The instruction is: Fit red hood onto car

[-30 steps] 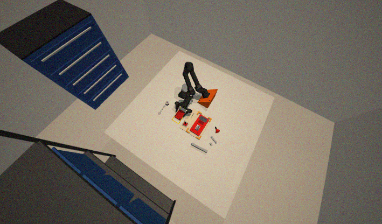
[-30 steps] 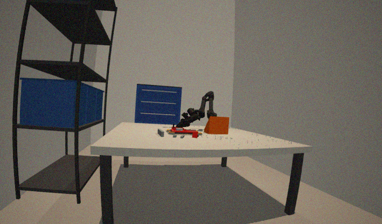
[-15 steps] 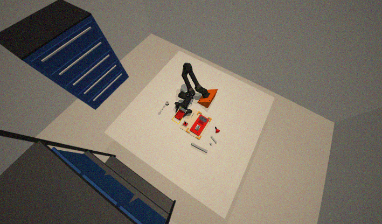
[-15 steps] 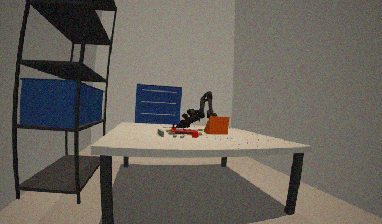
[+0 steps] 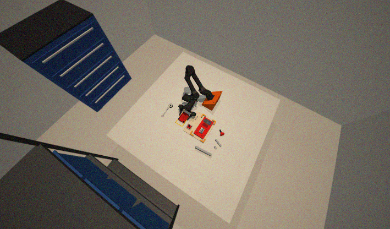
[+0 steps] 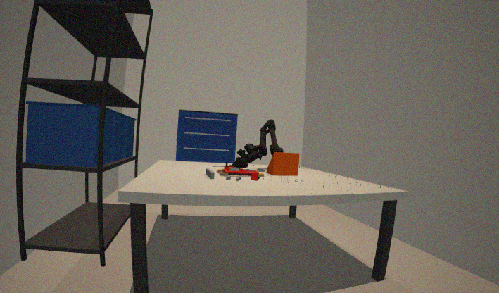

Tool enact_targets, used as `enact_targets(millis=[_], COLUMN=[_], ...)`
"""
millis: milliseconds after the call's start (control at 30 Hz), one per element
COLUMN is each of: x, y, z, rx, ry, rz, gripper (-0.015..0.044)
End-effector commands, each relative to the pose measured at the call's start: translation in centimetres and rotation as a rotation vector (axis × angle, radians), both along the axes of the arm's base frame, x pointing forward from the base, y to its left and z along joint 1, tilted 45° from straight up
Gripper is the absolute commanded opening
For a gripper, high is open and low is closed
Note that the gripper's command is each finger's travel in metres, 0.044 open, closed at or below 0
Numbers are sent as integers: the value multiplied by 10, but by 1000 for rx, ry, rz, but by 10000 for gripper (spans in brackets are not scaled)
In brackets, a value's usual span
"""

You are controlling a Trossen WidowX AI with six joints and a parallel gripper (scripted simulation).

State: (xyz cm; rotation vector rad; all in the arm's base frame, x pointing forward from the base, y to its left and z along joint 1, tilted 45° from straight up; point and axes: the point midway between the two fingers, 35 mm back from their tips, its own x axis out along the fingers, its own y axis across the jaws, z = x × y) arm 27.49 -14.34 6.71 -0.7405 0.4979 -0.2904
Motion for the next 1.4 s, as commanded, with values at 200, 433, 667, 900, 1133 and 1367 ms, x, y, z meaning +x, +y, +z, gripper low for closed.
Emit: enact_targets(millis=[200, 433, 667, 900, 1133, 1367], x=[0, 0, 4, 8, 8, 5], y=[0, 0, 9, 21, 34, 48], z=[0, 0, 9, 22, 35, 49], rx=[0, 0, 2, 3, 3, 3], ry=[0, 0, 1, 1, 0, -2], rz=[0, 0, 0, 1, 2, 3], gripper=[315, 249, 65, 0, 0, 0])
